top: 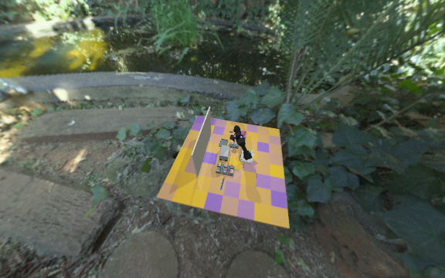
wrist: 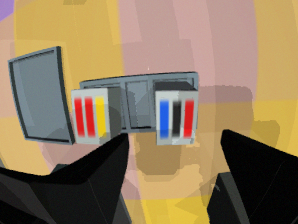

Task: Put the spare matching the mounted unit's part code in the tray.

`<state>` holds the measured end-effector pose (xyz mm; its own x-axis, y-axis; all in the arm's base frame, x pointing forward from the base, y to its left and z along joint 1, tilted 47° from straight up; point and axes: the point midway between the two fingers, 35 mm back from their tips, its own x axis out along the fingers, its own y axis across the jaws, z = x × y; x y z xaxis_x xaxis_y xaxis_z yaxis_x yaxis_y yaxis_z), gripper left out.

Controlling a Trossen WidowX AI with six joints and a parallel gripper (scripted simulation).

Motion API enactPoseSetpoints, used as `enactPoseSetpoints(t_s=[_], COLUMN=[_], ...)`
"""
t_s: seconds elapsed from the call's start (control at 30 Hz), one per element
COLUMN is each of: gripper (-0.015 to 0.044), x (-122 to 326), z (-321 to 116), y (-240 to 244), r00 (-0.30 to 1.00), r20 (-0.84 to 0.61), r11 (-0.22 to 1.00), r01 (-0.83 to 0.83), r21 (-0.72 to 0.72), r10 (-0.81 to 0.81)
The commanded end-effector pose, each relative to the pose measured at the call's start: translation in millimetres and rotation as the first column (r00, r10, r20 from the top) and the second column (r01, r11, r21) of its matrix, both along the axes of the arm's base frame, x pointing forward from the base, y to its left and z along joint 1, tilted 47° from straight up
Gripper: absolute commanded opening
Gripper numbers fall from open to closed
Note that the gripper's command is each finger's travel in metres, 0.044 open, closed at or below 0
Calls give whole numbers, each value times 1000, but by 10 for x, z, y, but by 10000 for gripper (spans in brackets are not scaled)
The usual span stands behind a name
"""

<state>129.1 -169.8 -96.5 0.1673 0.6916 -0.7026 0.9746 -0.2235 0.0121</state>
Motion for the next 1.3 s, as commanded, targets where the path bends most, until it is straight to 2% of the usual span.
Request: enactPoseSetpoints(t_s=[0.0,1.27], gripper=[300,300], x=[10,87], z=[-50,-448], y=[71,491], r00=[1000,1000], r20=[-4,-2], r11=[1000,1000], r01=[4,4], r21=[9,11], r10=[-4,-4])
